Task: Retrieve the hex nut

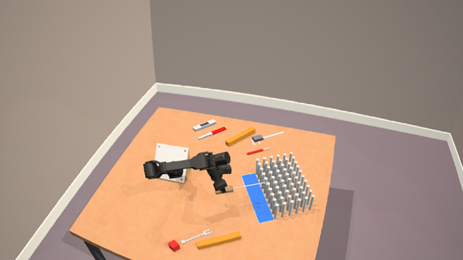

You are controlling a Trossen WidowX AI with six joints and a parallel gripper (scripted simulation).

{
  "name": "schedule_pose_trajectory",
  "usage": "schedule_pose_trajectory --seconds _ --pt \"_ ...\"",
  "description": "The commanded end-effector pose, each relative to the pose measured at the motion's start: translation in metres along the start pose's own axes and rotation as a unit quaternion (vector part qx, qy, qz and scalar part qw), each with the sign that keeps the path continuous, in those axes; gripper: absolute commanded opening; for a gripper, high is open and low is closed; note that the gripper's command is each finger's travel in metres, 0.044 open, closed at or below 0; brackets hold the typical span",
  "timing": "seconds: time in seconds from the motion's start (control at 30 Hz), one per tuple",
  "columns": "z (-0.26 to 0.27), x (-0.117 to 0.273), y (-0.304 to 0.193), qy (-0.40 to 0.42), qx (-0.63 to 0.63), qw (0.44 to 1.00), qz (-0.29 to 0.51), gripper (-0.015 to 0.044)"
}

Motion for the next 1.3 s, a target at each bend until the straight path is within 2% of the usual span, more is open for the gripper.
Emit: schedule_pose_trajectory --seconds 0.0,0.43,1.27 --pt "0.003 -0.011 -0.005 -0.002 -0.002 1.000 -0.004 0.0000" --pt "0.020 -0.050 -0.028 -0.019 0.002 1.000 0.001 0.0000" --pt "0.019 -0.055 -0.019 -0.020 0.002 1.000 0.001 0.0000"
Point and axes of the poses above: the point midway between the two fingers, 35 mm back from their tips, its own x axis back along the fingers, its own z axis across the jaws, y = z × x, the point moved 2 cm from there along x, back along the fingers, and after that the axes turned 13 degrees about x, right-handed, at the moved point
